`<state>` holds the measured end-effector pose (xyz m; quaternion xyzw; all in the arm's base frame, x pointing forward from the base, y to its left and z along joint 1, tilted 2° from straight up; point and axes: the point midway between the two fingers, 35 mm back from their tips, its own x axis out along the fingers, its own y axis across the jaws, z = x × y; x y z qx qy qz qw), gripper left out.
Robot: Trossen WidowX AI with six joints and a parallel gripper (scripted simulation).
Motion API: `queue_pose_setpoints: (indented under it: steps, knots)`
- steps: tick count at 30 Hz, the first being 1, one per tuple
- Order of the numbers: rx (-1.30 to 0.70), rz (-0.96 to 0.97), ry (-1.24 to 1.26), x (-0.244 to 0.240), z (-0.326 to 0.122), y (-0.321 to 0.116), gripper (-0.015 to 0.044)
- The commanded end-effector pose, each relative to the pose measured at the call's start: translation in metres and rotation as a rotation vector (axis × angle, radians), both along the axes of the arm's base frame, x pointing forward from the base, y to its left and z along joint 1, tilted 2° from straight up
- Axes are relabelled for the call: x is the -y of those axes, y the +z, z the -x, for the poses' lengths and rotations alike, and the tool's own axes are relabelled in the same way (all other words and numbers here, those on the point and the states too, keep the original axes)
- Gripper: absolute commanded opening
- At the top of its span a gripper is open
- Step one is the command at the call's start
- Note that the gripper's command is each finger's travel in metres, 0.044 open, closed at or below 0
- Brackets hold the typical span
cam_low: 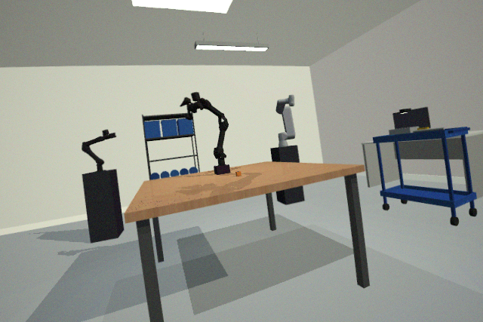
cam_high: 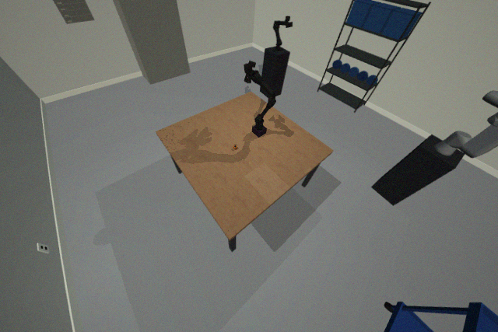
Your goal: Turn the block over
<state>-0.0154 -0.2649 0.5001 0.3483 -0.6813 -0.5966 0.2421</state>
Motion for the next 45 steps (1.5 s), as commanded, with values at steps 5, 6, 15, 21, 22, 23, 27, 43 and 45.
queue_pose_setpoints:
  steps: [5, 6, 15, 21, 22, 23, 27, 43, 45]
  knots:
    - [-0.325, -0.359, 0.409, 0.041, -0.103, -0.061, 0.044]
    - [-0.375, -0.401, 0.468, 0.043, -0.118, -0.07, 0.044]
    - [-0.865, -0.699, 0.988, 0.023, -0.246, -0.157, 0.044]
    - [-1.156, -0.799, 1.265, -0.013, -0.303, -0.207, 0.044]
    - [-1.214, -0.815, 1.321, -0.022, -0.313, -0.217, 0.044]
    - [-1.273, -0.829, 1.379, -0.032, -0.322, -0.228, 0.044]
    - [-1.513, -0.87, 1.613, -0.078, -0.353, -0.272, 0.044]
    - [-2.577, -0.641, 2.609, -0.303, -0.351, -0.427, 0.044]
    - [-2.657, -0.584, 2.694, -0.319, -0.342, -0.436, 0.044]
